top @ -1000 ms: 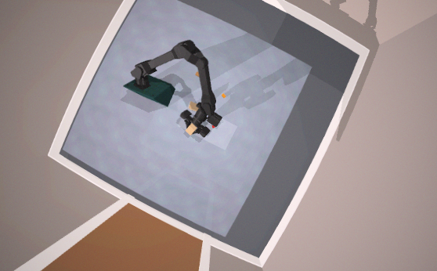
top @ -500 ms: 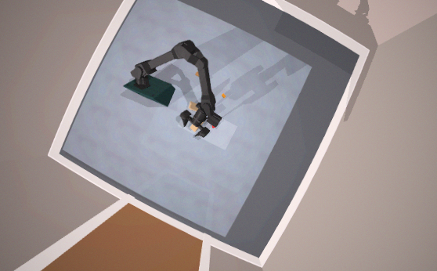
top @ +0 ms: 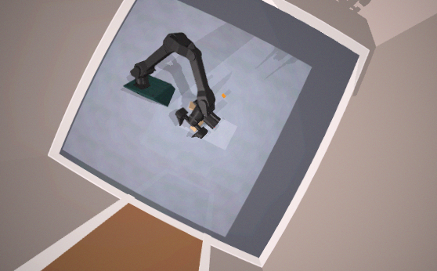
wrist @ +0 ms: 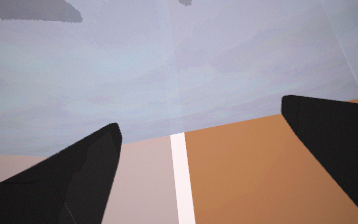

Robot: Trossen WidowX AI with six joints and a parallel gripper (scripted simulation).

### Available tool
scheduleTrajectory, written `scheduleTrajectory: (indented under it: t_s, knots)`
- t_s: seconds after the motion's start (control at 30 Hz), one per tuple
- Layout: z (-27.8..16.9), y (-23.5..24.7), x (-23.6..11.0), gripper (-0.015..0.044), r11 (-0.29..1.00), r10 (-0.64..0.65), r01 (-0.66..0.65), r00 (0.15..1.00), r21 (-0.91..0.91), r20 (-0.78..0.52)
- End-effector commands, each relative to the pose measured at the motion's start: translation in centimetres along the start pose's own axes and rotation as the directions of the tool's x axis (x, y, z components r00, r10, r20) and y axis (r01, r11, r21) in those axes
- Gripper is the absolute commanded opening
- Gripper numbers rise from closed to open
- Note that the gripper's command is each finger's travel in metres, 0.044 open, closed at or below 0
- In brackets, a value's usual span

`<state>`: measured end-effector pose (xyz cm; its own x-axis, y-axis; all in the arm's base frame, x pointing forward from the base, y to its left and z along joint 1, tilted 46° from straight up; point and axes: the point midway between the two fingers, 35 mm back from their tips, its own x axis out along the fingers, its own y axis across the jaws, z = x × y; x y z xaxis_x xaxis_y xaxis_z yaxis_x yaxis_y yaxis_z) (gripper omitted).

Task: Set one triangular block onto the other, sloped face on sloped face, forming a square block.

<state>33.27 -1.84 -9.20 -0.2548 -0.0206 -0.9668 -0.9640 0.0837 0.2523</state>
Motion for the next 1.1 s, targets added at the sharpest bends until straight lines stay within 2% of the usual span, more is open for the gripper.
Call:
scheduleTrajectory:
  t_s: [0.0, 0.13, 0.37, 0.6, 0.7, 0.9, 1.07]
  knots:
    - [-1.4, -0.2, -2.0, 0.0440, 1.000, -0.024, 0.024, 1.000, -0.005, -0.004]
    - [-0.5, -0.6, -2.1, 0.0440, 0.999, -0.036, 0.035, 0.999, 0.018, 0.021]
    - [9.2, -0.1, -6.6, 0.0440, 0.999, -0.035, 0.034, 0.979, 0.009, 0.202]
    - [9.4, -0.1, -6.8, 0.0440, 0.999, -0.034, 0.033, 0.978, 0.009, 0.206]
    - [9.9, -0.3, -5.0, 0.0440, 0.999, -0.034, 0.033, 0.978, 0.009, 0.206]
    - [11.4, -0.4, 2.3, 0.0440, 0.999, -0.032, 0.031, 0.978, 0.009, 0.207]
    - [11.5, -0.3, 3.1, 0.0440, 0.999, -0.032, 0.031, 0.978, 0.009, 0.207]
